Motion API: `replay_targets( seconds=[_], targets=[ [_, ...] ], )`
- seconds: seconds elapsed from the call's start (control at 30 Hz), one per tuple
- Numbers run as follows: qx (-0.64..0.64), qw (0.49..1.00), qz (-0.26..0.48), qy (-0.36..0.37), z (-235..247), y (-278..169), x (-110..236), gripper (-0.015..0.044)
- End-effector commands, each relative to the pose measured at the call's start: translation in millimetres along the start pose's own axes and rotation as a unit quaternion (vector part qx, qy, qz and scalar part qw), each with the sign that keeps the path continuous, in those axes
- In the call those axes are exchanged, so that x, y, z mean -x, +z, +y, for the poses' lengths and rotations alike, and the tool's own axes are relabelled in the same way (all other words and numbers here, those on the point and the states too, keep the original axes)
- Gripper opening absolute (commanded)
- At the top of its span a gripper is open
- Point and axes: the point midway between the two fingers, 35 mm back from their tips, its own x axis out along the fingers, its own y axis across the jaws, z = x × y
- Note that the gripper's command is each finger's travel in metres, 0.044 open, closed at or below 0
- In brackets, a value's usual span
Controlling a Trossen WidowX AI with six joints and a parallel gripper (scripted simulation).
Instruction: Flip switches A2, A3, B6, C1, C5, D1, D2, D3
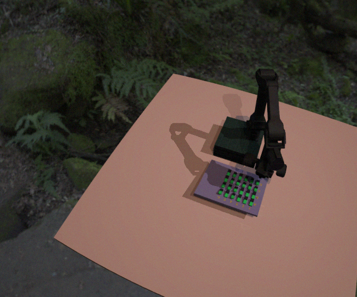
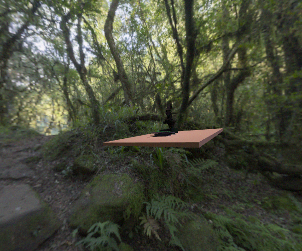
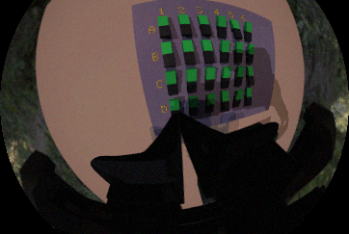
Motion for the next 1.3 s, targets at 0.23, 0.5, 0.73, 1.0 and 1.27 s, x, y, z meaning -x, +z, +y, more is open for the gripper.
replay_targets(
  seconds=[0.23,0.5,0.73,1.0,1.27],
  targets=[
    [-0.002,1.000,0.015,-0.005,-0.4,-5.5,-28.6,0.0000],
    [-0.002,1.000,0.015,-0.005,-0.4,-5.5,-35.0,0.0000],
    [-0.002,1.000,0.015,-0.005,-0.5,-5.5,-44.0,0.0000],
    [-0.002,1.000,0.015,-0.005,-0.5,-5.5,-44.0,0.0000],
    [-0.002,1.000,0.015,-0.005,-0.5,-5.5,-44.0,0.0000]
  ],
)
